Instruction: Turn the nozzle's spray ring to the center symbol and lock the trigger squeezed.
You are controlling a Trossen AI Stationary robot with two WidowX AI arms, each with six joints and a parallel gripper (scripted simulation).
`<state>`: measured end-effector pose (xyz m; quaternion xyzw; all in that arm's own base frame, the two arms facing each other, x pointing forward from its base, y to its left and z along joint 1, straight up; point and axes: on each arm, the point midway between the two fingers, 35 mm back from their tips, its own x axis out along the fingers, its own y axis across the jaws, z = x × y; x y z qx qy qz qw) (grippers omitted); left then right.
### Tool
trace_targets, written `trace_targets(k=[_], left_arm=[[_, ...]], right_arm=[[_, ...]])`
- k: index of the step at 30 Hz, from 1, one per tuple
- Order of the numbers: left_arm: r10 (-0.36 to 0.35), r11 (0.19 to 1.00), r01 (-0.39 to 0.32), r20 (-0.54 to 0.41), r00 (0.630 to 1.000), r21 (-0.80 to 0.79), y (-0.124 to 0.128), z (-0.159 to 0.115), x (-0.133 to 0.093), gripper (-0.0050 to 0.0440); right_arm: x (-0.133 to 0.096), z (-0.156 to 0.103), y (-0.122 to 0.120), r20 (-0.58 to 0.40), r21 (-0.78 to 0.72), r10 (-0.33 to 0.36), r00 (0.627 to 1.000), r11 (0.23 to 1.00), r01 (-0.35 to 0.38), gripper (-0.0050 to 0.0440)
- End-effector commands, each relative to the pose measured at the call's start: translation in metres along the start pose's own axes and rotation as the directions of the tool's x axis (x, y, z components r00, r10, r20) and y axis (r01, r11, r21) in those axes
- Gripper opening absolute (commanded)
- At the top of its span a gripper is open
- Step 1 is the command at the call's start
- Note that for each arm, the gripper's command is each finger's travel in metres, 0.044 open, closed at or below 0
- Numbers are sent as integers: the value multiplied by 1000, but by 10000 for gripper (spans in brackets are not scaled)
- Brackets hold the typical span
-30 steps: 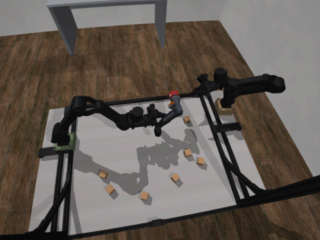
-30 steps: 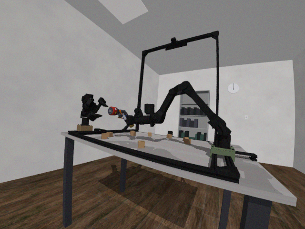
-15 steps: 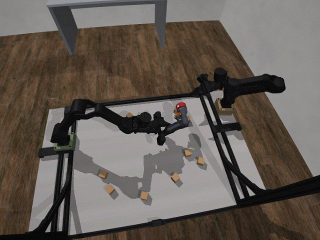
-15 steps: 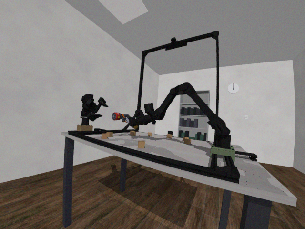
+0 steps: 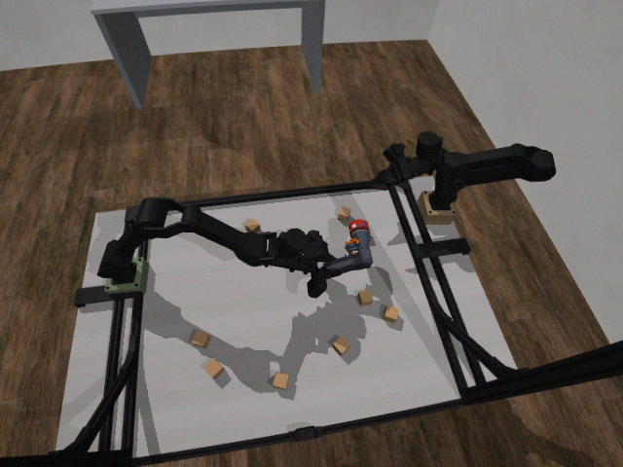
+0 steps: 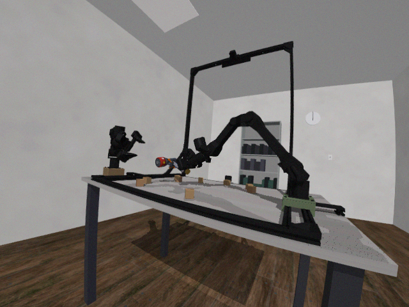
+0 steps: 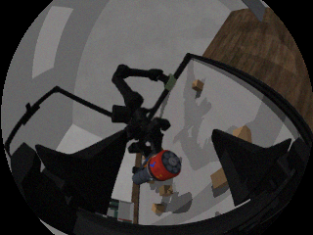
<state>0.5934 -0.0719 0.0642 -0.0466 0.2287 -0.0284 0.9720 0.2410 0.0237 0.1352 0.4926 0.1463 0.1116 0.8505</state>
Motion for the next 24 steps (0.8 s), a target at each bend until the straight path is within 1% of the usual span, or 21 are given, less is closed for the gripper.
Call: trace_targets(k=[1, 8, 15, 17, 24], left_arm=[[-9, 1000, 9, 6, 1000, -11, -6, 12, 0, 0], [-21, 999, 18, -93, 995, -33, -21, 4, 0, 0], [-30, 998, 20, -190, 981, -53, -37, -4, -3, 0], [-30, 998, 20, -190, 981, -53, -37, -4, -3, 0], [-36, 997, 16, -286, 958, -70, -51, -11, -10, 0]], right_arm=[[0, -4, -5, -10, 12, -8, 1000, 1000, 8, 400], [0, -4, -5, -10, 12, -8, 1000, 1000, 8, 400], [0, -4, -5, -10, 12, -8, 1000, 1000, 8, 400], [0, -4, -5, -10, 12, -8, 1000, 1000, 8, 400], [0, -4, -5, -10, 12, -8, 1000, 1000, 8, 400]])
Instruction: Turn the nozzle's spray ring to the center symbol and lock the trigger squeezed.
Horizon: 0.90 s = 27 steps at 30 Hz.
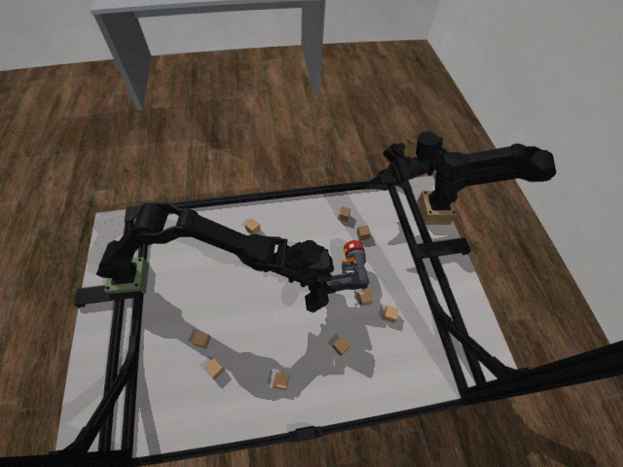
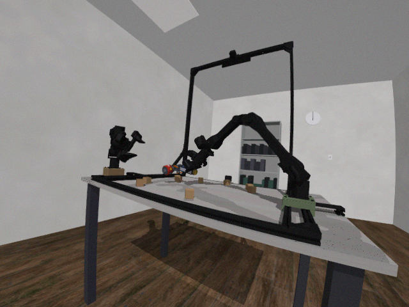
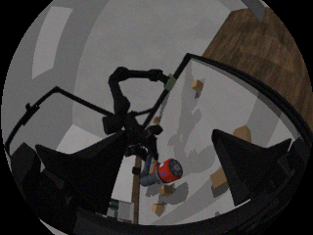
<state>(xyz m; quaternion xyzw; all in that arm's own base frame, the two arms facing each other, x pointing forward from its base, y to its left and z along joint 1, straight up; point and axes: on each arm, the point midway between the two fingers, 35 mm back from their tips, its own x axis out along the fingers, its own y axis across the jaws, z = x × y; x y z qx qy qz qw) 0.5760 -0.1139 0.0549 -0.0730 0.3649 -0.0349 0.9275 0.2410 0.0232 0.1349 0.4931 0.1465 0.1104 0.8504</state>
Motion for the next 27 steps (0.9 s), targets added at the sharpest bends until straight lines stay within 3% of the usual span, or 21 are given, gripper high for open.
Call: trace_targets(k=[1, 12, 27], left_arm=[[-12, 1000, 12, -20, 1000, -7, -12, 5, -4, 0], [-5, 1000, 1, -145, 989, -26, -29, -8, -15, 0], [17, 999, -32, -320, 947, -44, -51, -28, -39, 0]], right_arm=[[0, -4, -4, -11, 11, -6, 1000, 1000, 6, 400], [0, -4, -4, -11, 11, -6, 1000, 1000, 6, 400], [0, -4, -4, -11, 11, -6, 1000, 1000, 6, 400]])
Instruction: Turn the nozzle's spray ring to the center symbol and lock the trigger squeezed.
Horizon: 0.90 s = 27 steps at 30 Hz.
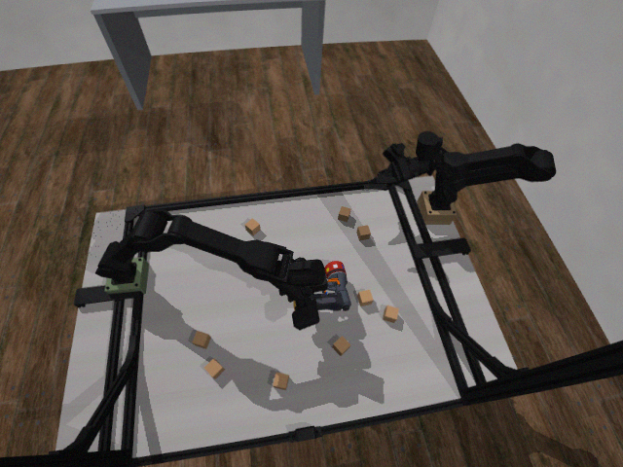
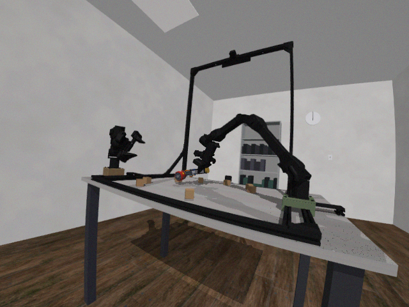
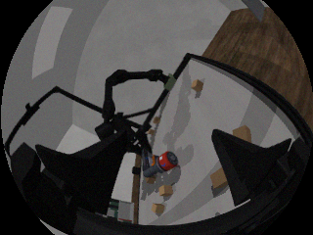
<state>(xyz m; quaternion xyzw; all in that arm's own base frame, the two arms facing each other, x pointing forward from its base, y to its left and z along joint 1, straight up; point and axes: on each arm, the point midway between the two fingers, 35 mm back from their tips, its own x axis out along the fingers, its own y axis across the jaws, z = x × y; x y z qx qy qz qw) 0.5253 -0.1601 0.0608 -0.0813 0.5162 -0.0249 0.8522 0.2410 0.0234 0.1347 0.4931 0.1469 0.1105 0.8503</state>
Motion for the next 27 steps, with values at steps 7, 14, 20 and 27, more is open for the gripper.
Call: trace_targets(k=[7, 14, 20, 27], left_arm=[[17, 1000, -19, -84, 996, -15, -13, -10, -18, 0], [44, 999, -49, -176, 983, -22, -21, -27, -34, 0], [62, 997, -69, -227, 972, -25, -25, -37, -44, 0], [95, 994, -108, -313, 945, -25, -31, -53, -64, 0]], right_arm=[[0, -4, -4, -10, 11, -6, 1000, 1000, 6, 400], [0, -4, -4, -10, 11, -6, 1000, 1000, 6, 400], [0, -4, -4, -10, 11, -6, 1000, 1000, 6, 400], [0, -4, -4, -10, 11, -6, 1000, 1000, 6, 400]])
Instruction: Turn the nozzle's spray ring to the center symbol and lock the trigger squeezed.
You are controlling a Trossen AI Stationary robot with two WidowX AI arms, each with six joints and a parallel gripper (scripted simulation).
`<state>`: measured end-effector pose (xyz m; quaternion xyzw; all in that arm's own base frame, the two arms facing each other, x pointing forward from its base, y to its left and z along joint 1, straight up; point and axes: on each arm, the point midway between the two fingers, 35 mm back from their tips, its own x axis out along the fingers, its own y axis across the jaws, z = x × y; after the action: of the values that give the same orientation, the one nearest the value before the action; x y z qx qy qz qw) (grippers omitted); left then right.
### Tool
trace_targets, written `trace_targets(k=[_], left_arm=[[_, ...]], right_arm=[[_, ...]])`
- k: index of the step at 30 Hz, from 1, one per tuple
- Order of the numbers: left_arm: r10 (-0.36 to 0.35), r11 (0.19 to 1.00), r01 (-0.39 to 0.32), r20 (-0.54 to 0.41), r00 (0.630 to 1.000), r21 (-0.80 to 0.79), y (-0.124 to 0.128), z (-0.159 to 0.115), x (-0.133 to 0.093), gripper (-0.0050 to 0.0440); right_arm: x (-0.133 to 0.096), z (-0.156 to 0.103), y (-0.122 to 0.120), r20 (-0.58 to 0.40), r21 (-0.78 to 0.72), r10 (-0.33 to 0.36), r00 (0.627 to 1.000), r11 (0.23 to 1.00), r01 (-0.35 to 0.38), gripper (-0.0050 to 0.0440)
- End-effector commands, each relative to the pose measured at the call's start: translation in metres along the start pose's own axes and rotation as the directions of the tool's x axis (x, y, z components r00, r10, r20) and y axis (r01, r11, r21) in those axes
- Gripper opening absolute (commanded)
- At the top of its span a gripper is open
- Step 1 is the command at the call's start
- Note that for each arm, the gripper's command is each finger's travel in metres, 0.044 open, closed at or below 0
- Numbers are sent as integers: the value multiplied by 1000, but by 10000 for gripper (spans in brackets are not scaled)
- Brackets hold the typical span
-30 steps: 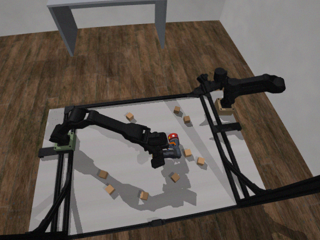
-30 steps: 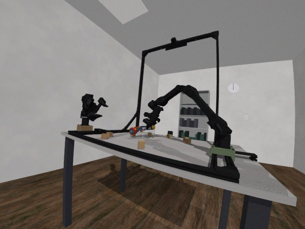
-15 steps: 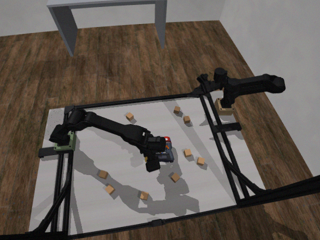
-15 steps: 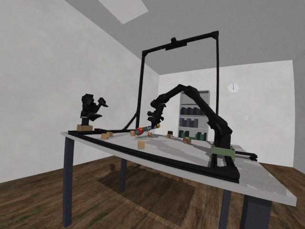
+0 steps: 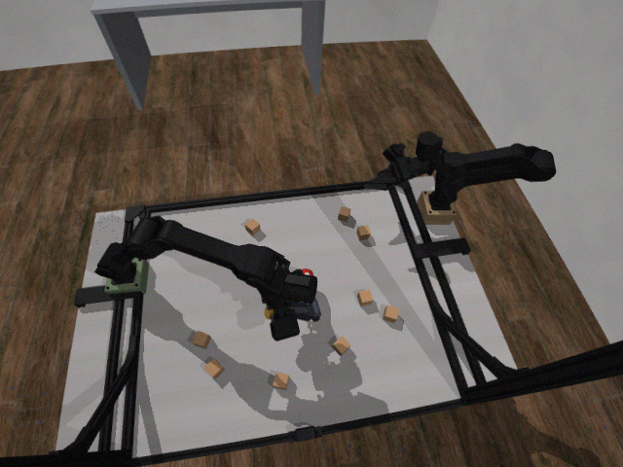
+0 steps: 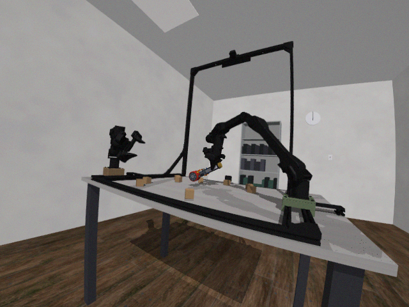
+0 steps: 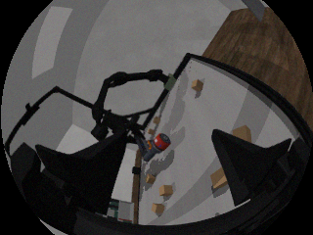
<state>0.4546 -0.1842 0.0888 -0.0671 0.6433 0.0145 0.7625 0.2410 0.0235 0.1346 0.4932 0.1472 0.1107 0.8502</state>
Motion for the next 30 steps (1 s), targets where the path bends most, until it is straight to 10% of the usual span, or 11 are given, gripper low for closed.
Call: trace_targets(k=[1, 17, 30], left_arm=[[11, 1000, -11, -25, 1000, -6, -5, -7, -11, 0], [84, 996, -87, -163, 983, -16, -7, -45, -40, 0], [84, 996, -87, -163, 983, -16, -4, -50, -5, 0]], right_arm=[[0, -4, -4, -9, 10, -6, 1000, 1000, 6, 400], [0, -4, -4, -9, 10, -6, 1000, 1000, 6, 400], [0, -4, -4, -9, 10, -6, 1000, 1000, 6, 400]])
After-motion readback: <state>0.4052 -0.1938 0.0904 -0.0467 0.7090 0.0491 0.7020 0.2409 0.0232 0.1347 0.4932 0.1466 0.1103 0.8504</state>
